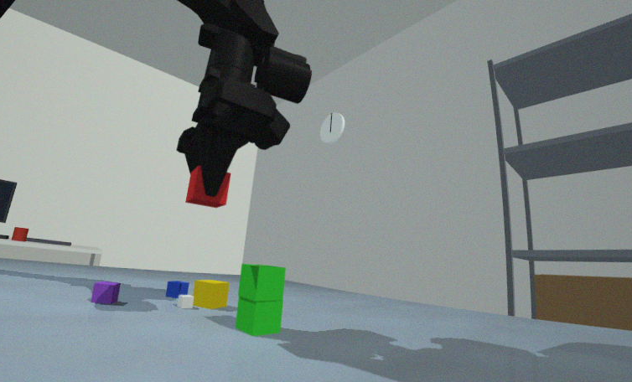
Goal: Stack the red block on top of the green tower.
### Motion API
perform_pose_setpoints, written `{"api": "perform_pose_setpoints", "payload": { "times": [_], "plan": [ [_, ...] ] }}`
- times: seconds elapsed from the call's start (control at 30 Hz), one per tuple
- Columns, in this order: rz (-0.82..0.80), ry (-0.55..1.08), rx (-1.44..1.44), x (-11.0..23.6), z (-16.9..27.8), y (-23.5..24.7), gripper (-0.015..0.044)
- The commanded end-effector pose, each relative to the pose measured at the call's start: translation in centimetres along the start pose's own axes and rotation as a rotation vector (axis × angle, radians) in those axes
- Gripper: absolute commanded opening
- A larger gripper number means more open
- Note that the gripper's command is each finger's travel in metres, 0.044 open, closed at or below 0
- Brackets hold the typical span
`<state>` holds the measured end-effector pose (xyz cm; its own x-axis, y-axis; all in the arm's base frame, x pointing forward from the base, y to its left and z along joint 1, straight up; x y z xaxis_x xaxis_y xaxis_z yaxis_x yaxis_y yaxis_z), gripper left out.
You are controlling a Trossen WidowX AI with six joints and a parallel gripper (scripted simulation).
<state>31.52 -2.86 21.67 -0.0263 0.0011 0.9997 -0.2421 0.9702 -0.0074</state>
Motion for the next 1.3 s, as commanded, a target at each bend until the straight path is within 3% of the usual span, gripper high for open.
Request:
{"api": "perform_pose_setpoints", "payload": {
  "times": [0.0,0.5,1.27],
  "plan": [
    [0.002,0.000,0.004,-0.1,-1.6,-0.7,0.0000],
    [0.004,-0.004,0.004,-1.3,-6.5,-2.9,0.0000],
    [0.004,-0.004,0.004,-6.0,-6.6,-3.0,0.0000]
  ]
}}
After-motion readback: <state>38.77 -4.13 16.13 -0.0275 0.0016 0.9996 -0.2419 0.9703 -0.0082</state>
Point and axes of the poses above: the point midway between the two fingers, 35 mm back from their tips, its own x axis back along the fingers, its own y axis across the jaws, z = x × y, the point moved 8 cm from there along x, back along the fingers, and after that the axes turned 10 degrees about x, right-handed, at the moved point
